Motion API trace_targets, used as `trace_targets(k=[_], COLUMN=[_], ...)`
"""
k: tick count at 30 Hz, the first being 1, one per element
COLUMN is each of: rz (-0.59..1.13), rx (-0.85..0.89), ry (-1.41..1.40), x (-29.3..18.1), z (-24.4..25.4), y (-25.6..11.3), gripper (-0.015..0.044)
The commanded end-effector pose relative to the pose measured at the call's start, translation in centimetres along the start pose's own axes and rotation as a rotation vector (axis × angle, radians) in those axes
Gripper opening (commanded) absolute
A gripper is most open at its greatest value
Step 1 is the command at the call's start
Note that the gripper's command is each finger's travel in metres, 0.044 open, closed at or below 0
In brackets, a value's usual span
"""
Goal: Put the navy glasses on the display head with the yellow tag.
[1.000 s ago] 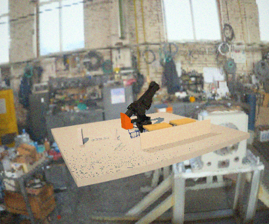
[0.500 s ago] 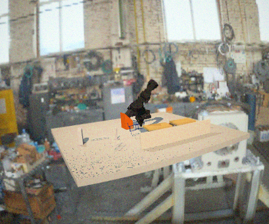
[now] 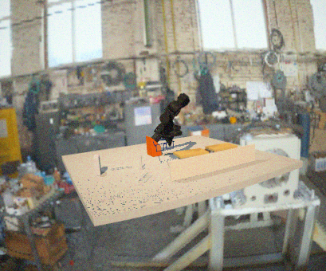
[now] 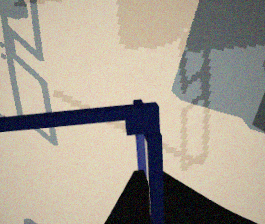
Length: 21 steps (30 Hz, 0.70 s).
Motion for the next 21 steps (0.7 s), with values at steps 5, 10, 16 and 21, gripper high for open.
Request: trace_targets(k=[5,10,16,21], rz=[0.012,0.014,0.014,0.014], rx=[-0.002,-0.002,-0.002,-0.002], ry=[-0.004,-0.004,-0.005,-0.006], x=[-3.5,-6.1,-9.1,-11.5], z=[0.0,0.4,1.0,1.8], y=[-0.6,-0.7,-0.7,-0.5], gripper=[0.0000,0.0000,0.0000,0.0000])
Point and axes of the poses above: the point midway between the two fingers, 35 mm back from their tips, its own y axis out along the fingers, its own z axis across the jaws, x = y × z, the point moved 4 cm from there along -y, back along the fingers, and after that the axes turned 5 degrees about -y, right-handed, at the moved point
